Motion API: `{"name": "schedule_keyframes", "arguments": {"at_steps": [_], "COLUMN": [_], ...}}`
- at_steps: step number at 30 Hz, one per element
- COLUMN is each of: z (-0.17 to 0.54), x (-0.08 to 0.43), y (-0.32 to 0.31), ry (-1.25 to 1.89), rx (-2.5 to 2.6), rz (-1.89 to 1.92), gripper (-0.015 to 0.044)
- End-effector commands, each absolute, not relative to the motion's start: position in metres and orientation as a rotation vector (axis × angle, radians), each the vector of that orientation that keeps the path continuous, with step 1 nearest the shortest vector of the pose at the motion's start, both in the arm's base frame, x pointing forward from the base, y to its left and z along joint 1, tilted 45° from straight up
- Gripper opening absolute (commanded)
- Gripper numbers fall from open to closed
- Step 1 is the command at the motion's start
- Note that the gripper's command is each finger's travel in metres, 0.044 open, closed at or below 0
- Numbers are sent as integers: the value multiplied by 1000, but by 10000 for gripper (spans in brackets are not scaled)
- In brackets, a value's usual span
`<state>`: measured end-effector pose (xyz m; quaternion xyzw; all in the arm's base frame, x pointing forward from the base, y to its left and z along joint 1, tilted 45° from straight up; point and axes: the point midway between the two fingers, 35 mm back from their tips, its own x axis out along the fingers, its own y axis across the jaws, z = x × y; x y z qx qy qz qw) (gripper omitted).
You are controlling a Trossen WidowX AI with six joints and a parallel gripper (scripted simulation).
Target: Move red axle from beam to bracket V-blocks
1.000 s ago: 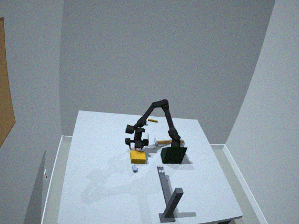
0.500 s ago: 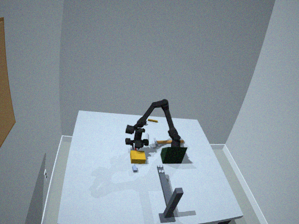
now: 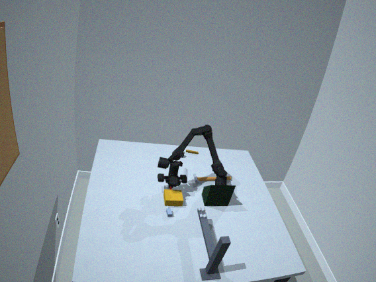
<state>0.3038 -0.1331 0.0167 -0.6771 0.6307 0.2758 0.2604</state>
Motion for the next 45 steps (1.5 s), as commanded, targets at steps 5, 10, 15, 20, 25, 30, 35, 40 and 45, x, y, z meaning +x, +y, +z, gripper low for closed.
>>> {"name": "schedule_keyframes", "arguments": {"at_steps": [5, 10, 15, 20, 25, 30, 35, 40, 45], "z": [39, 59, 81, 100, 105, 90, 66, 42, 19], "x": [309, 311, 312, 311, 312, 314, 313, 306, 295], "y": [-106, -82, -58, -38, -31, -10, 22, 53, 82], "ry": [1696, 1693, 1695, 1698, 1698, 1676, 1650, 1633, 1623], "rx": [-1826, -1823, -1824, -1831, -1837, -1831, -1821, -1811, -1801], "rz": [750, 756, 758, 759, 765, 780, 801, 819, 834], "gripper": [0, 0, 0, 0, 0, 0, 0, 0, 0]}}
